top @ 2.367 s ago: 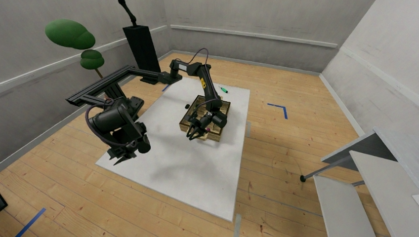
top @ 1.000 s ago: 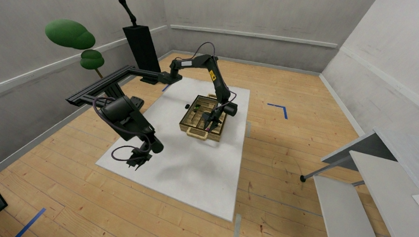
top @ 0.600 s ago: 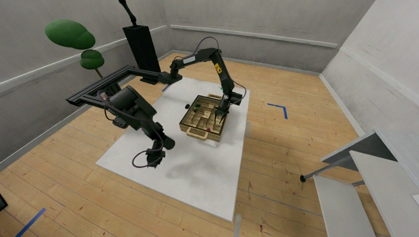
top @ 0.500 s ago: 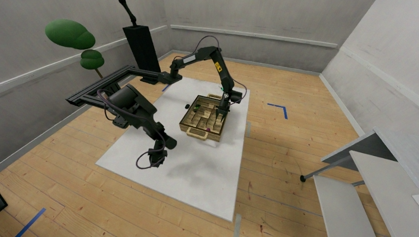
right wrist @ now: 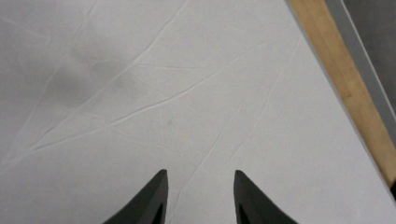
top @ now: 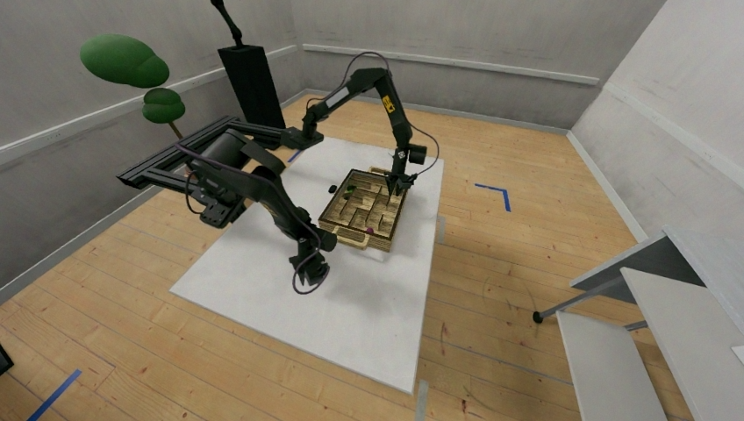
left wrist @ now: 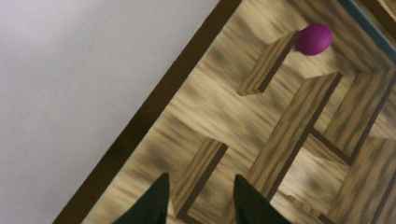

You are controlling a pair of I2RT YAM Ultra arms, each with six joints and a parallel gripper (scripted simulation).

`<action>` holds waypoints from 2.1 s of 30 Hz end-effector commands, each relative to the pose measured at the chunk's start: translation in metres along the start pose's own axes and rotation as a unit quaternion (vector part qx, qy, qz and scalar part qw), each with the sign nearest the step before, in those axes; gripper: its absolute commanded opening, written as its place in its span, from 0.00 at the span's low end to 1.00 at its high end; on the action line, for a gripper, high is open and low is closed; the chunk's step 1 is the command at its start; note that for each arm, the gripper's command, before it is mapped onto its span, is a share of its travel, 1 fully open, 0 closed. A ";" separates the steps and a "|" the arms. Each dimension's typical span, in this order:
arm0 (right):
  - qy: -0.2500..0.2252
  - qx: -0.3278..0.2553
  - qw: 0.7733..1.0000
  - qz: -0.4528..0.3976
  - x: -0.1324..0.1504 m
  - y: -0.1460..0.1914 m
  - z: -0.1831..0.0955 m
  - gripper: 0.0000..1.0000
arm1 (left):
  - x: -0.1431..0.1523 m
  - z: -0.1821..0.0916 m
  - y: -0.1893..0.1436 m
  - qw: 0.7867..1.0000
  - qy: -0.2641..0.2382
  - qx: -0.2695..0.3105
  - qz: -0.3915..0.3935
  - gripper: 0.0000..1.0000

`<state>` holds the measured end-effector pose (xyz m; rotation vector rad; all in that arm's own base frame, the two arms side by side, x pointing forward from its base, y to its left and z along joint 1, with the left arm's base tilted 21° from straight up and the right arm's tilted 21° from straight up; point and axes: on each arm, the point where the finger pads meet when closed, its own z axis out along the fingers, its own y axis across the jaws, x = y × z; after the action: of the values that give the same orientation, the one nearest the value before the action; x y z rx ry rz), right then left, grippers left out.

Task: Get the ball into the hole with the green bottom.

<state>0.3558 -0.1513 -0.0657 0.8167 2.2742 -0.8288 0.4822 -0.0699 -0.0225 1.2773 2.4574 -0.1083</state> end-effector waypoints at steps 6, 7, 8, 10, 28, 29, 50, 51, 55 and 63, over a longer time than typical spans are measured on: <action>0.021 -0.066 0.995 -0.070 -0.012 0.044 -0.028 0.36 | 0.033 -0.032 0.024 0.992 0.018 -0.069 -0.104 0.36; 0.022 -0.075 0.994 -0.078 -0.012 0.050 -0.032 0.36 | 0.040 -0.034 0.027 0.990 0.022 -0.076 -0.117 0.36; 0.023 -0.083 0.993 -0.085 -0.012 0.054 -0.036 0.36 | 0.046 -0.037 0.029 0.988 0.026 -0.082 -0.130 0.36; 0.026 -0.098 0.990 -0.101 -0.012 0.064 -0.043 0.36 | 0.058 -0.043 0.032 0.983 0.034 -0.093 -0.154 0.36; 0.046 -0.204 0.955 -0.209 -0.006 0.123 -0.106 0.36 | 0.148 -0.085 0.041 0.924 0.078 -0.182 -0.327 0.36; 0.046 -0.207 0.954 -0.212 -0.006 0.125 -0.109 0.36 | 0.151 -0.086 0.040 0.922 0.079 -0.184 -0.332 0.36; 0.049 -0.265 0.926 -0.264 0.000 0.152 -0.151 0.36 | 0.204 -0.110 0.035 0.871 0.104 -0.231 -0.421 0.36; 0.052 -0.267 0.924 -0.269 0.001 0.152 -0.153 0.36 | 0.200 -0.112 0.037 0.869 0.098 -0.238 -0.422 0.36; 0.048 -0.271 0.922 -0.271 -0.001 0.155 -0.159 0.36 | 0.212 -0.113 0.032 0.863 0.105 -0.238 -0.434 0.36; 0.022 -0.272 0.929 -0.249 -0.015 0.161 -0.161 0.36 | 0.203 -0.116 0.034 0.874 0.102 -0.231 -0.415 0.36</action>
<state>0.4082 0.0445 -0.0363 0.0022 2.6928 -0.3626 0.3600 0.1346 -0.0005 -0.0267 2.8455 0.3749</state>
